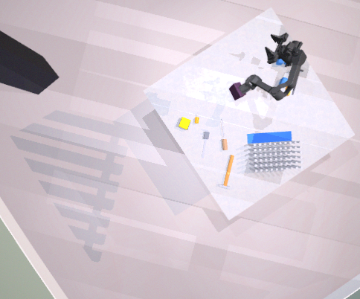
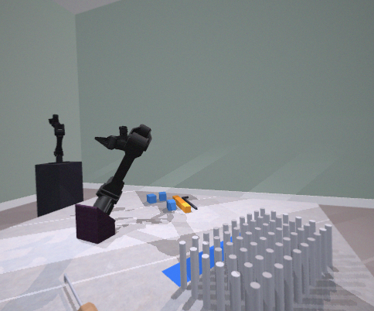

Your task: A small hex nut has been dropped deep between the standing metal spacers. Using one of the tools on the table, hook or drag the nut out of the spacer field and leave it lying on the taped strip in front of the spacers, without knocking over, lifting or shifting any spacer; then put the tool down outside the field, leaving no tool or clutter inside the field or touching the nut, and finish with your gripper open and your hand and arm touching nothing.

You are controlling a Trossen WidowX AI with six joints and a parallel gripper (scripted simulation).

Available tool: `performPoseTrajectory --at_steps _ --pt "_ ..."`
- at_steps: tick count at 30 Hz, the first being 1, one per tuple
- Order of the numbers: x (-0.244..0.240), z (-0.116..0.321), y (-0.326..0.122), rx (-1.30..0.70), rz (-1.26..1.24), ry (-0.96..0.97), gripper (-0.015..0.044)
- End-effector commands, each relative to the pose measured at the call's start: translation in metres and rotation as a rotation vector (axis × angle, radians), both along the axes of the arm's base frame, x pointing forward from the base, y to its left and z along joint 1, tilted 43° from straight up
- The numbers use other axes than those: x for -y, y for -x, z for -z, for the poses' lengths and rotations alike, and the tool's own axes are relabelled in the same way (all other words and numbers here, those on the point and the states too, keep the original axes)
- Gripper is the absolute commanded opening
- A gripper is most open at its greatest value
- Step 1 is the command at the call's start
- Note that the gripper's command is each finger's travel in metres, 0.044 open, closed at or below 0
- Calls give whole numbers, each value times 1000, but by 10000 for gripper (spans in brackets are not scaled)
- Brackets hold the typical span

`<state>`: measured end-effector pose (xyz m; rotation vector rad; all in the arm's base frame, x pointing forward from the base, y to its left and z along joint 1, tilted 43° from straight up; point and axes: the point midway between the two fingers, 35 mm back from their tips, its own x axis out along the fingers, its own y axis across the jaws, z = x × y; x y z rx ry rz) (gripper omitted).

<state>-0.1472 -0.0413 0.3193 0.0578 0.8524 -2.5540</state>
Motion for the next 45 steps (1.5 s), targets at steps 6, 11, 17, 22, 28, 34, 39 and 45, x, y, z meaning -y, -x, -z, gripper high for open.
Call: performPoseTrajectory --at_steps 6,11,17,22,28,34,39,45 --pt "-42 2 11 39 194 26 440" --pt "-90 5 12 74 413 62 440" --pt "-148 9 -3 103 680 115 440" --pt "-193 13 -29 114 905 167 440" --pt "-239 17 -74 112 1178 241 440" --pt "-271 22 -133 89 1456 322 440" --pt "-286 26 -190 50 1690 392 440" --pt "-285 32 -265 -23 1972 474 440"
